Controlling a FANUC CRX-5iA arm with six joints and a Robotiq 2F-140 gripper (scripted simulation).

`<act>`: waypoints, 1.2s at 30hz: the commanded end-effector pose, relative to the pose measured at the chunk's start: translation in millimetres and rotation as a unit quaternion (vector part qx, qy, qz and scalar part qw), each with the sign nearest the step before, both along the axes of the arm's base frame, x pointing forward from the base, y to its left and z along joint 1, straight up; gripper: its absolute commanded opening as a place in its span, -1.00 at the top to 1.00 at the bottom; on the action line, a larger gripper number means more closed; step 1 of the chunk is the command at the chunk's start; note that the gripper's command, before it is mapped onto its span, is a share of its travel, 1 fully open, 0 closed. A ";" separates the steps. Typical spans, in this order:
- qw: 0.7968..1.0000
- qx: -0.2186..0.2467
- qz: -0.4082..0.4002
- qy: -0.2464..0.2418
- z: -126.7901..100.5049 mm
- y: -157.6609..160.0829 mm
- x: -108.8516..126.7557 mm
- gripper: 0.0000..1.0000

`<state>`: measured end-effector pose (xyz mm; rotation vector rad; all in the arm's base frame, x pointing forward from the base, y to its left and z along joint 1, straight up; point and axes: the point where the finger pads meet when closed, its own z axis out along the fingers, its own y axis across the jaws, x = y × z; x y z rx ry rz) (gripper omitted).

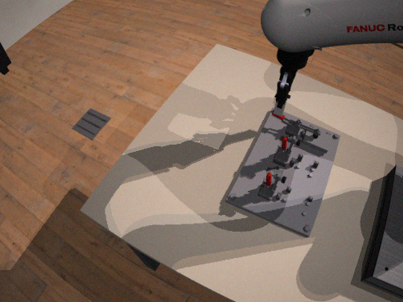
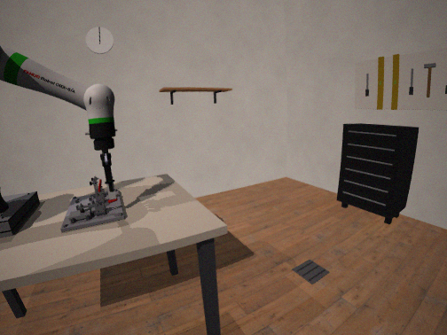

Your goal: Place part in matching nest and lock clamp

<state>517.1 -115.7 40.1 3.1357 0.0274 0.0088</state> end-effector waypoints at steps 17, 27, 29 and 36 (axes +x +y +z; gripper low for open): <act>1.000 0.000 0.000 0.000 -1.8 -0.1 0.2 1.00; 1.000 0.000 0.000 0.000 -3.8 -0.1 0.2 1.00; 1.000 0.000 0.000 0.000 -3.8 -0.1 0.2 1.00; 1.000 0.000 0.000 0.000 -3.8 -0.1 0.2 1.00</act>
